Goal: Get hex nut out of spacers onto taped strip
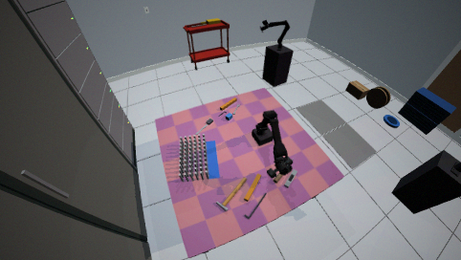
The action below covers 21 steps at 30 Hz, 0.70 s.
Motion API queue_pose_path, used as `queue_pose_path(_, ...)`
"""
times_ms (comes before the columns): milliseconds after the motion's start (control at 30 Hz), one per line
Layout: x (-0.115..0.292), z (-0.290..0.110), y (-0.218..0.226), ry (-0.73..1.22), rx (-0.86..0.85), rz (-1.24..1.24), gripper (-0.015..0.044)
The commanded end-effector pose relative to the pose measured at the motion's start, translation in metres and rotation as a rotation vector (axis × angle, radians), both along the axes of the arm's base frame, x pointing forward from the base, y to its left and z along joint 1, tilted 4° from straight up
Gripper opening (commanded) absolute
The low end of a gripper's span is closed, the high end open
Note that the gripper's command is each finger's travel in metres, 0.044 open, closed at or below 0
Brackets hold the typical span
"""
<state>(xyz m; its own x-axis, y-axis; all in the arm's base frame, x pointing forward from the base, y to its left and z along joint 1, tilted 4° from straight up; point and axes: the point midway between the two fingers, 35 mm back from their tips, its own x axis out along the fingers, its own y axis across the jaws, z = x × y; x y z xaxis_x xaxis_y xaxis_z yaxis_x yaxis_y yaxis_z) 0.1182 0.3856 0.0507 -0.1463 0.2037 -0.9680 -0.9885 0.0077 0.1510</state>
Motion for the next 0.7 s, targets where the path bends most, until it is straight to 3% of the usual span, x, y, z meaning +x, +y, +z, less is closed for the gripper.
queue_pose_path(0,0.0056,-0.0018,0.0018,0.267,-0.194,-0.849,0.0440)
queue_pose_path(167,0.0063,-0.0012,0.0020,0.342,-0.273,-1.152,0.0440)
queue_pose_path(667,0.0064,-0.0012,0.0020,0.345,-0.277,-1.167,0.0440)
